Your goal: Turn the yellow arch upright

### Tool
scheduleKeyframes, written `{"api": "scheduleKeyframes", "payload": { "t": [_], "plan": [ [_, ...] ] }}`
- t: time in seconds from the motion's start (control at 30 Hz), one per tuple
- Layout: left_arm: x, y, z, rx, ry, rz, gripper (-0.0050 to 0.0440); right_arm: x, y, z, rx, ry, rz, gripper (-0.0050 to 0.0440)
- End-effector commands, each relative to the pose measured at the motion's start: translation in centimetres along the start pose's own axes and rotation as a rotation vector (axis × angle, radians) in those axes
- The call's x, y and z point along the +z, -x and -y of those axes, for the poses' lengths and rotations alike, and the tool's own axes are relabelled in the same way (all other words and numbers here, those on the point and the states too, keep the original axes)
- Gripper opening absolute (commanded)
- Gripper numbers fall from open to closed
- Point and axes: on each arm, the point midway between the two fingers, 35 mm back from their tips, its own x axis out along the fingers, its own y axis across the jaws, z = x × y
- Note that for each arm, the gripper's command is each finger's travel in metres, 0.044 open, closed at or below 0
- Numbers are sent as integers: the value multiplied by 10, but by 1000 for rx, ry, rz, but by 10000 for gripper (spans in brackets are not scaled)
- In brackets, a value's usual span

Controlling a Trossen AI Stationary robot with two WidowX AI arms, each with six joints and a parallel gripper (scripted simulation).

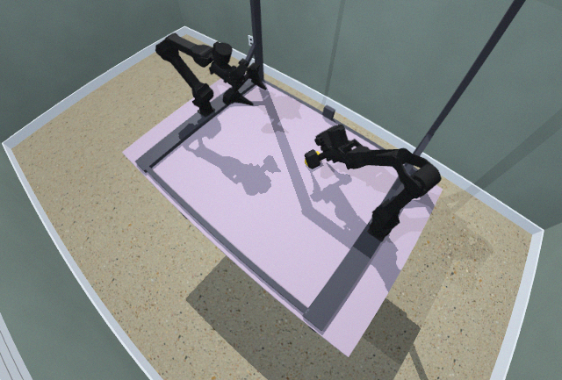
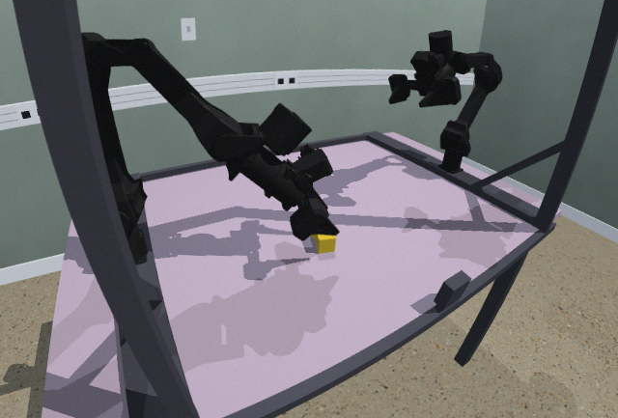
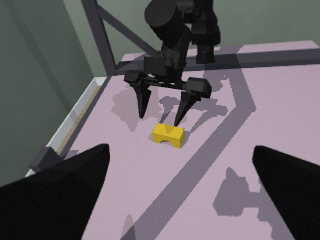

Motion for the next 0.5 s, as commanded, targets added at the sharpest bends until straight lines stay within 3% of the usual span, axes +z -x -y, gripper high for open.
{"api": "scheduleKeyframes", "payload": {
  "t": [0.0, 0.47],
  "plan": [
    [20, 3, -2, 10, 11, -44, 400, 19, 4, -4, 12, 13, 27, 400],
    [35, 20, -5, 22, 39, -242, 400, 36, 5, -5, 3, 15, 35, 400]
  ]
}}
